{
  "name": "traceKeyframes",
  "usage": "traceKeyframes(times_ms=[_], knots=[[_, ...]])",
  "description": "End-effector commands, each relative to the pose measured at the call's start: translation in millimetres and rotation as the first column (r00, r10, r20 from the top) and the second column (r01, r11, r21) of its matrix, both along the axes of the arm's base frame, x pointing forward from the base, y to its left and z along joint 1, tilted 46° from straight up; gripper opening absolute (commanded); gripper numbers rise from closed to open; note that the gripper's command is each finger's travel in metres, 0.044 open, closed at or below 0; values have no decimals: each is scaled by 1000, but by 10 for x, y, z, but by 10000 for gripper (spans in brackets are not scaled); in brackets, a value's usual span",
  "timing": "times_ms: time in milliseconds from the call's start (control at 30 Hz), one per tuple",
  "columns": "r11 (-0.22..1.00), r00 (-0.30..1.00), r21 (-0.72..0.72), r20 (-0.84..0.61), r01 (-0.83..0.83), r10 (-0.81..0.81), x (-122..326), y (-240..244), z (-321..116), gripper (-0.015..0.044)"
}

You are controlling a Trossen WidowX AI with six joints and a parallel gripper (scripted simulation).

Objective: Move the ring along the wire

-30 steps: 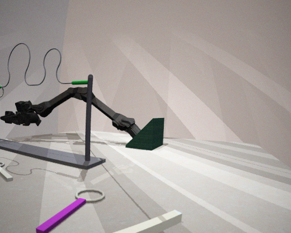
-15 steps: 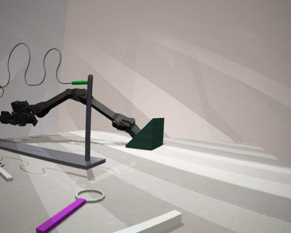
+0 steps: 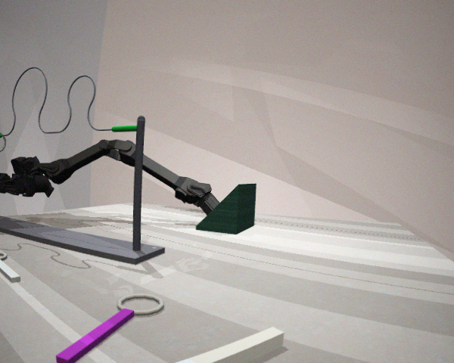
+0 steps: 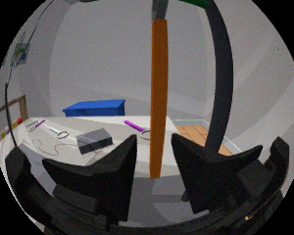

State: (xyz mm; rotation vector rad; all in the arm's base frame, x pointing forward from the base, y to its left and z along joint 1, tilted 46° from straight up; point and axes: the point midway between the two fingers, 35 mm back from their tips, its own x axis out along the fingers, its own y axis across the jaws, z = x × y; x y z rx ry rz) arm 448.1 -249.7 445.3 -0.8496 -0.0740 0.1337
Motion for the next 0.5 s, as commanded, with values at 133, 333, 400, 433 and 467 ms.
traceKeyframes(times_ms=[133, 333, 400, 433, 467], knots=[[1000, 1000, 9, -5, 3, -3, 102, 4, -28, 160], [1000, 1000, 9, -5, 3, -3, 102, 4, -28, 160], [1000, 1000, 9, -5, 3, -3, 102, 4, -28, 160], [1000, 1000, 9, -5, 3, -3, 102, 4, -28, 160], [1000, 1000, 9, -5, 3, -3, 102, 4, -28, 160]])
